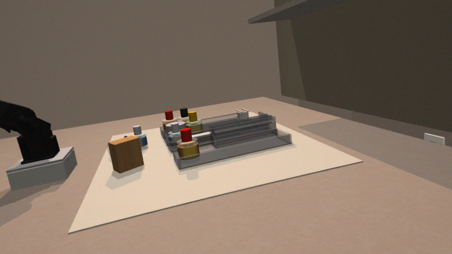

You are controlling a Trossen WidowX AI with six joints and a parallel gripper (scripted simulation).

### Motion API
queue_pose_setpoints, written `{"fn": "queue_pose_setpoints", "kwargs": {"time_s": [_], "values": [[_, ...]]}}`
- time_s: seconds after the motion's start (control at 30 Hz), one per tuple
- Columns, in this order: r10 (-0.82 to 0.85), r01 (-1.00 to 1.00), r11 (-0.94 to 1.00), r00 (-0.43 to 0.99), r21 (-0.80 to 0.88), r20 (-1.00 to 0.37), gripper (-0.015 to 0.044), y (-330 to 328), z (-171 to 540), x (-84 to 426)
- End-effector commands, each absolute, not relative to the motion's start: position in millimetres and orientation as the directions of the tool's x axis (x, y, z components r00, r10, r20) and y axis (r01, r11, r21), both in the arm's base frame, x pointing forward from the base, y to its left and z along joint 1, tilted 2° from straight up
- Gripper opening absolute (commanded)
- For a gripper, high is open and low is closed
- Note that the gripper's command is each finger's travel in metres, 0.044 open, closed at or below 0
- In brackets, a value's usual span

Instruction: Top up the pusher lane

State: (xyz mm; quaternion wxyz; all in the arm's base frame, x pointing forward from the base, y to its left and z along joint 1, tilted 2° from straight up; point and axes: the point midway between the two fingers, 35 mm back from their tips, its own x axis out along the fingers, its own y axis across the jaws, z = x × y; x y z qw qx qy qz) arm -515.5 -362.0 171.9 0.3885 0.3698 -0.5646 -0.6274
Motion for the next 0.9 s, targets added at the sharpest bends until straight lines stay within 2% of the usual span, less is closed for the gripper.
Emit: {"fn": "queue_pose_setpoints", "kwargs": {"time_s": [0.0, 0.23, 0.47, 0.87], "values": [[-0.907, 0.070, -0.062, -0.421, 0.996, -0.027, 0.0426, -364.4, 171.8, -513.6], [-0.955, 0.078, -0.128, -0.278, 0.989, -0.101, 0.0440, -444.8, 169.0, -434.7], [-0.974, 0.098, -0.209, -0.106, 0.973, -0.199, 0.0440, -513.5, 161.5, -327.9], [-0.906, 0.212, -0.339, 0.190, 0.917, -0.379, 0.0440, -564.7, 143.9, -121.9]]}}
